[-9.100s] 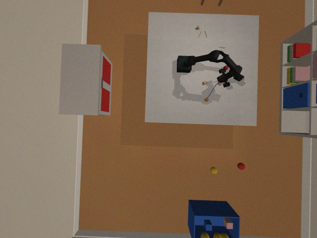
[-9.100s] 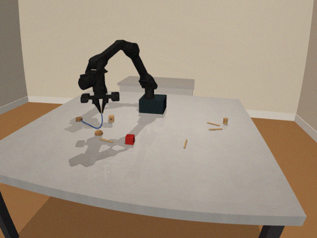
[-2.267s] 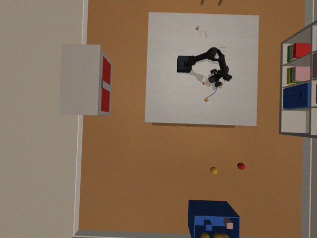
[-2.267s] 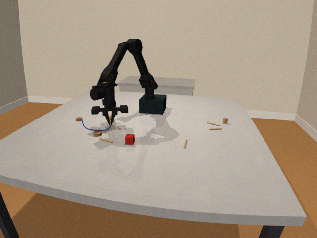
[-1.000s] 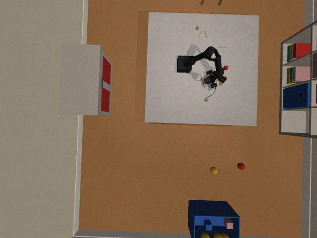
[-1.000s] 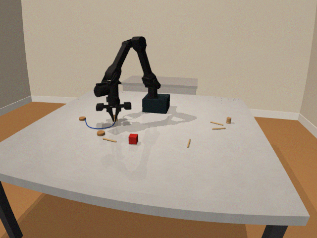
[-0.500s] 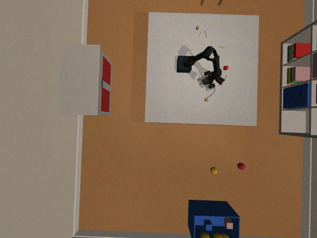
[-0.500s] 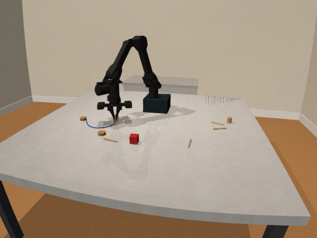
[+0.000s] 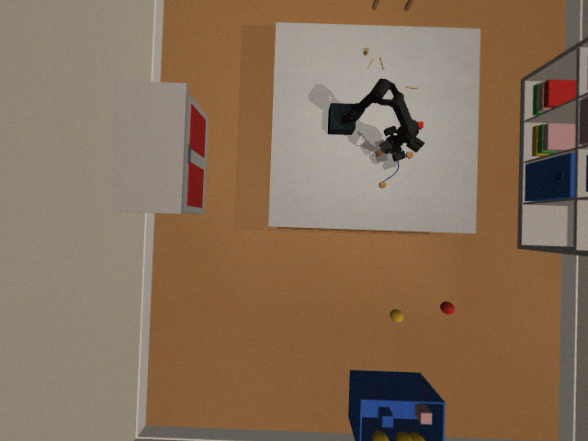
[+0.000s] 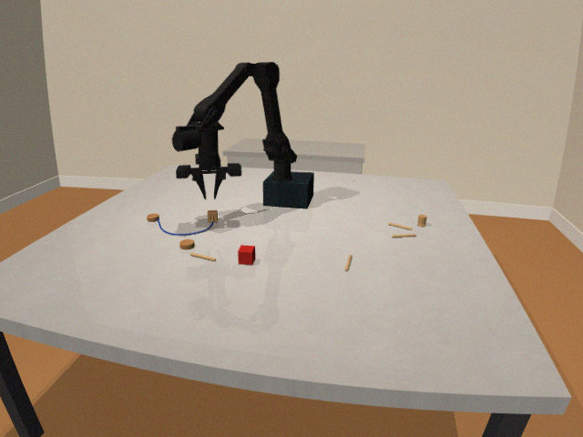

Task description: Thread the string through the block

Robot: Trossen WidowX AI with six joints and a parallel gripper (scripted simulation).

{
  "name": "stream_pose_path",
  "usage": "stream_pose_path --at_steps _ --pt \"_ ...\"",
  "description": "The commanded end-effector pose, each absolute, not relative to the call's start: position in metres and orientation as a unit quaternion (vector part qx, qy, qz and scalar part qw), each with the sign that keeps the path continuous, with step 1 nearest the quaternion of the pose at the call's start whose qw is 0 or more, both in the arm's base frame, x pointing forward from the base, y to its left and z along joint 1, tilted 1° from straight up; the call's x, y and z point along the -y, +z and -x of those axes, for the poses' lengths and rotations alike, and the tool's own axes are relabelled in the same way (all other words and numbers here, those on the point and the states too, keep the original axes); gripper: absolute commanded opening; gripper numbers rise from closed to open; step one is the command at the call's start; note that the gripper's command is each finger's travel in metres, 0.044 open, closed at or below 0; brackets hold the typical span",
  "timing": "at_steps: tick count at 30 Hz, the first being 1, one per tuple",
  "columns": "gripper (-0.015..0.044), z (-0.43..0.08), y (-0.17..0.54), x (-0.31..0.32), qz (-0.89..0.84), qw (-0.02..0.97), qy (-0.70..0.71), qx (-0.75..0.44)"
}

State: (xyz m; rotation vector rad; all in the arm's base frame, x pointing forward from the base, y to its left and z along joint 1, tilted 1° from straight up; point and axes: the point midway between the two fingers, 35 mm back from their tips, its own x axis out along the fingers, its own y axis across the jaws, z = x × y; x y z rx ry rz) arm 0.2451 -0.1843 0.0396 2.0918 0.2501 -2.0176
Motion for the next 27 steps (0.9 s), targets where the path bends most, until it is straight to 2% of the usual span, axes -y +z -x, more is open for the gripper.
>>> stream_pose_path --at_steps 1,5,13,20,27 --pt "0.012 -0.243 0.053 0.182 -0.712 0.11 -0.689 -0.085" --pt "0.012 -0.246 0.051 0.186 -0.713 0.139 -0.68 -0.102" --pt "0.012 -0.232 0.051 0.19 -0.611 0.387 -0.599 -0.345" --pt "0.012 -0.219 0.05 0.193 -0.449 0.563 -0.455 -0.524" --pt "0.012 -0.207 0.049 0.195 -0.25 0.672 -0.268 -0.643"
